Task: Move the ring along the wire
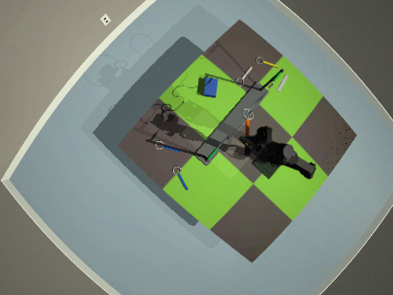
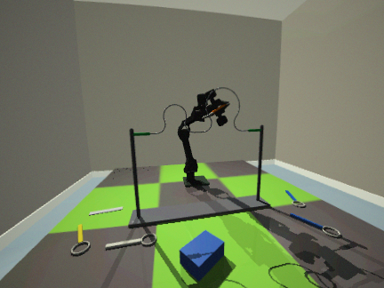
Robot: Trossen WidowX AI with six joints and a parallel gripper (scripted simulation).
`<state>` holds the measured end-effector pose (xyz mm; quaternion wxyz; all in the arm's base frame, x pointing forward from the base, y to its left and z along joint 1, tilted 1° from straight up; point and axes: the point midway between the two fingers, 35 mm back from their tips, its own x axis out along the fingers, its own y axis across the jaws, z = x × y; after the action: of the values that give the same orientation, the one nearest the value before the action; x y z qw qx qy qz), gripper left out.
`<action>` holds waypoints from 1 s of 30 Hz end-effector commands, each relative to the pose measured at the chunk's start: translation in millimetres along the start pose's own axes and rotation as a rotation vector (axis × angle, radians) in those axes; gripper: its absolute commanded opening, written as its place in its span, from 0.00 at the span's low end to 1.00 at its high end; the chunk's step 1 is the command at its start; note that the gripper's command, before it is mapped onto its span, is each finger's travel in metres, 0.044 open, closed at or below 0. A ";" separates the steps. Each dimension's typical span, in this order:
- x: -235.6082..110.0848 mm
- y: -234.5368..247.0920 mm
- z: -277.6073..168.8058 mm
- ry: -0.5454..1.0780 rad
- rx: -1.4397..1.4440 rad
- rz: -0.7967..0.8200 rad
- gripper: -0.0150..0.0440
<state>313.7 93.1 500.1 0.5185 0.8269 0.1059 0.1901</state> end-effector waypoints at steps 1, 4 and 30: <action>0.0 1.2 -1.2 0.006 -0.026 -0.015 0.00; -0.1 0.9 -1.2 0.006 -0.052 -0.030 0.00; -0.8 -8.4 0.5 0.003 -0.329 -0.193 0.00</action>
<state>313.6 95.1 492.3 0.6520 0.7271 0.1478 0.1560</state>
